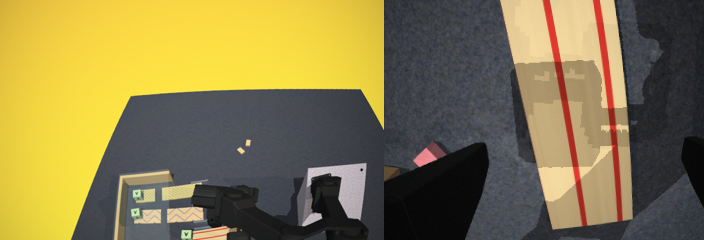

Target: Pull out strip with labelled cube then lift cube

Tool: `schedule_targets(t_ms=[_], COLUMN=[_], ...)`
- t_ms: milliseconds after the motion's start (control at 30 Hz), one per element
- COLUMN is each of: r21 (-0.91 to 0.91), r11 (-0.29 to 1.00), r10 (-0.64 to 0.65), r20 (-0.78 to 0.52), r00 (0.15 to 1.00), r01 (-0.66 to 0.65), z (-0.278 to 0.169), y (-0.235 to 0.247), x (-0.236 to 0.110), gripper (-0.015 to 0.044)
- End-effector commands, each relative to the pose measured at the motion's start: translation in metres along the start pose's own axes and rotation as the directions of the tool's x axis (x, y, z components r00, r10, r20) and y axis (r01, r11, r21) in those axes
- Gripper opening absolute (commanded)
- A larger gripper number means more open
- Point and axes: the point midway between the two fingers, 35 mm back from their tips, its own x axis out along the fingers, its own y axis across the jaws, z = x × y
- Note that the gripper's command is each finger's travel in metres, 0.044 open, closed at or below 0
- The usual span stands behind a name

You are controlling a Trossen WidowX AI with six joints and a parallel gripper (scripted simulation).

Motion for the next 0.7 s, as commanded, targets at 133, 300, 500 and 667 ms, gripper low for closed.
schedule_targets(t_ms=[133, 300, 500, 667], r21=[-0.003, -0.003, -0.004, -0.005], r11=[1.000, 1.000, 1.000, 1.000], r10=[-0.002, -0.002, -0.002, -0.002], r20=[0.004, 0.004, 0.005, 0.006], r00=[1.000, 1.000, 1.000, 1.000], r01=[0.002, 0.002, 0.002, 0.002], z=[0.028, 0.044, 0.063, 0.079], y=[0.002, 0.004, 0.005, 0.007], x=[-0.004, -0.006, -0.008, -0.010], gripper=[0.0440, 0.0440, 0.0440, 0.0440])
